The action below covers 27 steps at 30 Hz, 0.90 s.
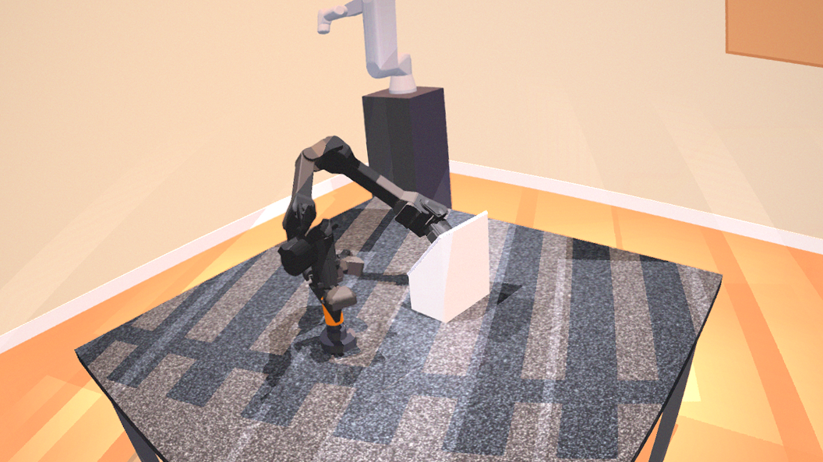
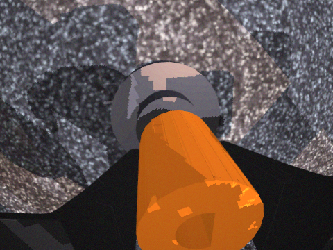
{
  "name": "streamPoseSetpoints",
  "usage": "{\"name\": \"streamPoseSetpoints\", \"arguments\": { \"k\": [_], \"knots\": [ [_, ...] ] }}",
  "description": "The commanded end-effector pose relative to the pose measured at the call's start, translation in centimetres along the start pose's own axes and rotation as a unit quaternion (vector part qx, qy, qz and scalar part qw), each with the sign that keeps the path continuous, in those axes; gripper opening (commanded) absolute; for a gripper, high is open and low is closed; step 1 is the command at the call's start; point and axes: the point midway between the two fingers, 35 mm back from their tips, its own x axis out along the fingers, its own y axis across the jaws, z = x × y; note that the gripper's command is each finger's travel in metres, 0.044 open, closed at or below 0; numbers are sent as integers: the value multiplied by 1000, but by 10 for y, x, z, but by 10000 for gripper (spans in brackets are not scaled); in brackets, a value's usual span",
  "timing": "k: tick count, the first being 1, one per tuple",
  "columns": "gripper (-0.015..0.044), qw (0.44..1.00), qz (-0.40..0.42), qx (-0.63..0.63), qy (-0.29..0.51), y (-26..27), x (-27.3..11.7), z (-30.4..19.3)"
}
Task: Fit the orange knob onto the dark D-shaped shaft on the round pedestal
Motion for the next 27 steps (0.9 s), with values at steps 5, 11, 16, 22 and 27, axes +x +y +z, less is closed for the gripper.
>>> {"name": "streamPoseSetpoints", "arguments": {
  "k": [5,11,16,22,27],
  "knots": [
    [0,961,-1,276,2,0,1,0],
    [0,883,-1,470,1,1,2,1],
    [0,788,-1,616,1,2,2,1],
    [0,657,-2,754,1,2,1,1],
    [0,524,-2,851,1,2,-1,0]
  ]
}}
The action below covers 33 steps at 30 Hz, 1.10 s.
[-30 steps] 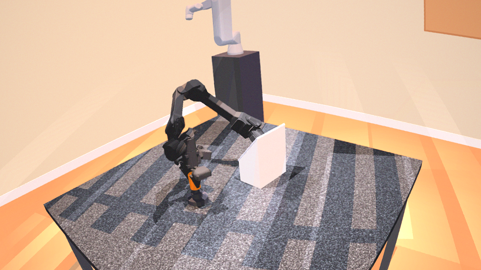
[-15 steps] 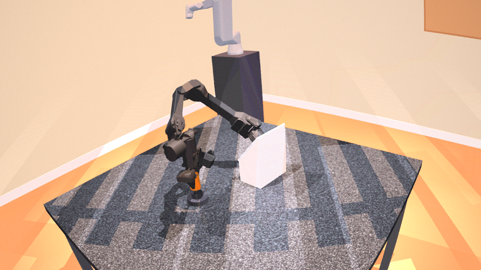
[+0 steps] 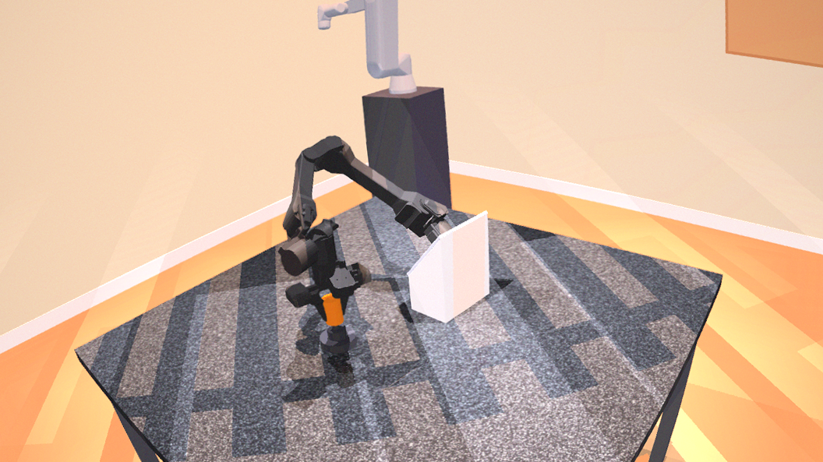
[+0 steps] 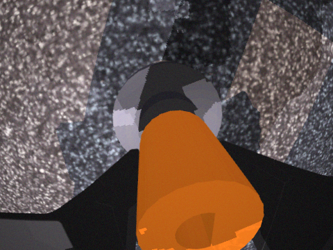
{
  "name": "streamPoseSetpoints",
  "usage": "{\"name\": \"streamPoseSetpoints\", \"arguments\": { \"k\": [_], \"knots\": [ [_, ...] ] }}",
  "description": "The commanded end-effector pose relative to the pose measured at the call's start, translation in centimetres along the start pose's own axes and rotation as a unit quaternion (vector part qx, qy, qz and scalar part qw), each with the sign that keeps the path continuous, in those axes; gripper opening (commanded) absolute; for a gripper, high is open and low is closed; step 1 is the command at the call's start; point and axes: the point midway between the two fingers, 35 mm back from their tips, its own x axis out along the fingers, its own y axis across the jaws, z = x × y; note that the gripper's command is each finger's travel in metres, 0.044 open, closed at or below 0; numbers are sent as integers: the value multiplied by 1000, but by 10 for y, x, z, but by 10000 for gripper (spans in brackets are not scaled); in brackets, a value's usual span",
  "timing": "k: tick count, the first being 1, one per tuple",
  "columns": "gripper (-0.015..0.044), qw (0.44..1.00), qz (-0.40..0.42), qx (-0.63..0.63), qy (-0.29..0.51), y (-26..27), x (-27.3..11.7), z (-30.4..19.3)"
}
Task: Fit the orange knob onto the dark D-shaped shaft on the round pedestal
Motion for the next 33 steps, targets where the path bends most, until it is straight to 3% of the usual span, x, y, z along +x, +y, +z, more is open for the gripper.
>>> {"name": "streamPoseSetpoints", "arguments": {
  "k": [1,15,33],
  "knots": [
    [0,950,-2,311,0,-1,-2,-1],
    [0,737,-1,676,-1,-2,-5,3],
    [0,734,-1,679,-1,-2,-1,3]
  ]
}}
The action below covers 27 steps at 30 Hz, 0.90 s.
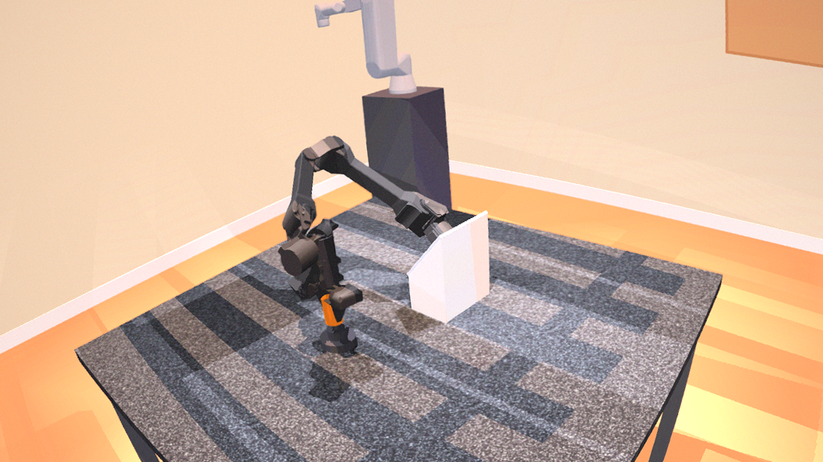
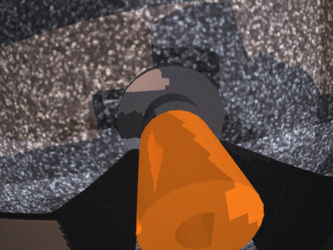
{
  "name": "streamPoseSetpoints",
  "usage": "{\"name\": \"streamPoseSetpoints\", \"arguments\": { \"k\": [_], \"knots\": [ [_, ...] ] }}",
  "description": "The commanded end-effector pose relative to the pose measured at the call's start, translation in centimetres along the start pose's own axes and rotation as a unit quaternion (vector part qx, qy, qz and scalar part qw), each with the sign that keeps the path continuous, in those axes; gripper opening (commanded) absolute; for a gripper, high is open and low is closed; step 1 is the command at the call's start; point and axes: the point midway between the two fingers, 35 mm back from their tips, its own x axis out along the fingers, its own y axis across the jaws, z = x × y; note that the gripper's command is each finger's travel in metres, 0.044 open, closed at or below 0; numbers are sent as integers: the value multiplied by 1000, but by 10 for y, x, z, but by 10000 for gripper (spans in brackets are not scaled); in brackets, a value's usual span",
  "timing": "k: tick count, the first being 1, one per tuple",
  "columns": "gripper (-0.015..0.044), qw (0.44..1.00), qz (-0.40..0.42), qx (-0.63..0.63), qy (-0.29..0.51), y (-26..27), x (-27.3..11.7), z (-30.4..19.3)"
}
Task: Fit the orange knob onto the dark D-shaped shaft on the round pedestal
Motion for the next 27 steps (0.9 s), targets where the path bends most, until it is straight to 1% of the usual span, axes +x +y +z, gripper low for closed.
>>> {"name": "streamPoseSetpoints", "arguments": {
  "k": [1,27],
  "knots": [
    [0,1000,0,10,-1,0,2,0],
    [0,1000,0,10,-1,-2,2,-1]
  ]
}}
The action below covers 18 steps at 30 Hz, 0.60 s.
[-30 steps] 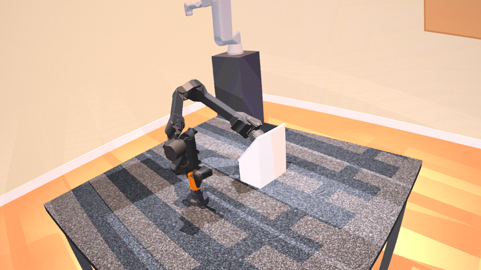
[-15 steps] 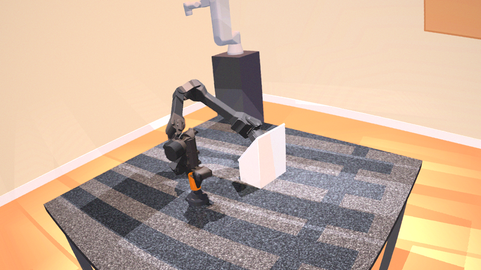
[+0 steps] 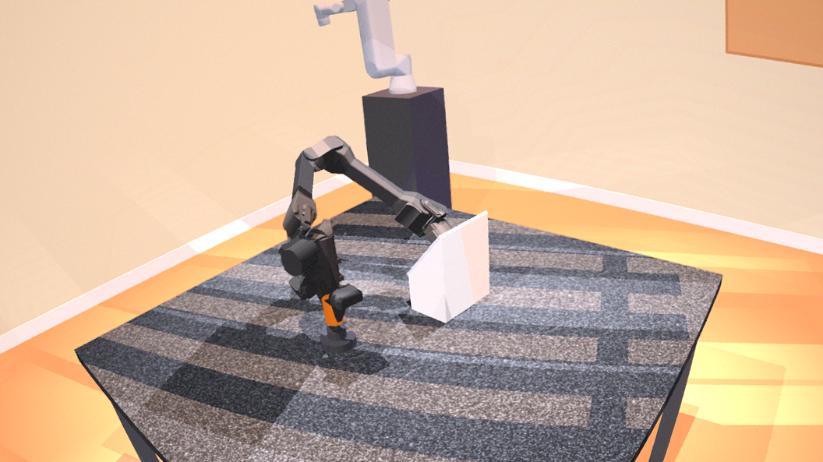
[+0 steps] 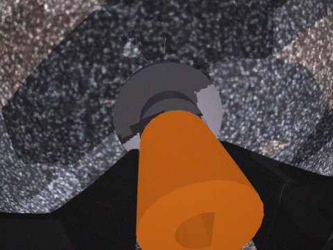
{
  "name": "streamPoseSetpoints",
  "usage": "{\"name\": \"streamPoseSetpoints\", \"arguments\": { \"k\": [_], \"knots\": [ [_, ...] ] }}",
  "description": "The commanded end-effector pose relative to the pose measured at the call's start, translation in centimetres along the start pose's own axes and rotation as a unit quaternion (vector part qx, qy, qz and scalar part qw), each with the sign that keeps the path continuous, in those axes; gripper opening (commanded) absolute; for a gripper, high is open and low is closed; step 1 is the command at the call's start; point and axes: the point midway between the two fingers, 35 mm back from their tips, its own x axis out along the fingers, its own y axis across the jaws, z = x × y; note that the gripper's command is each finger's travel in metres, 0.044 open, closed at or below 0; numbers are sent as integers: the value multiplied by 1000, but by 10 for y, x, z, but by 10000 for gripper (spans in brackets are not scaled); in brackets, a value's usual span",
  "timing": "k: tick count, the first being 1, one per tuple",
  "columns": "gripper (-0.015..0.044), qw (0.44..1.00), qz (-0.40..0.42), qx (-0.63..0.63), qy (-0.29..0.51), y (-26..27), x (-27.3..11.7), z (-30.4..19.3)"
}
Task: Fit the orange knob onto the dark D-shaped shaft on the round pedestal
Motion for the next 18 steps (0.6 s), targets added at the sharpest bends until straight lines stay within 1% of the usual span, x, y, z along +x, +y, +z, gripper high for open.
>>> {"name": "streamPoseSetpoints", "arguments": {
  "k": [1,15,18],
  "knots": [
    [0,1000,-1,2,-2,0,1,1],
    [0,1000,0,2,-2,-1,-3,-1],
    [0,1000,0,29,-2,-1,-3,-1]
  ]
}}
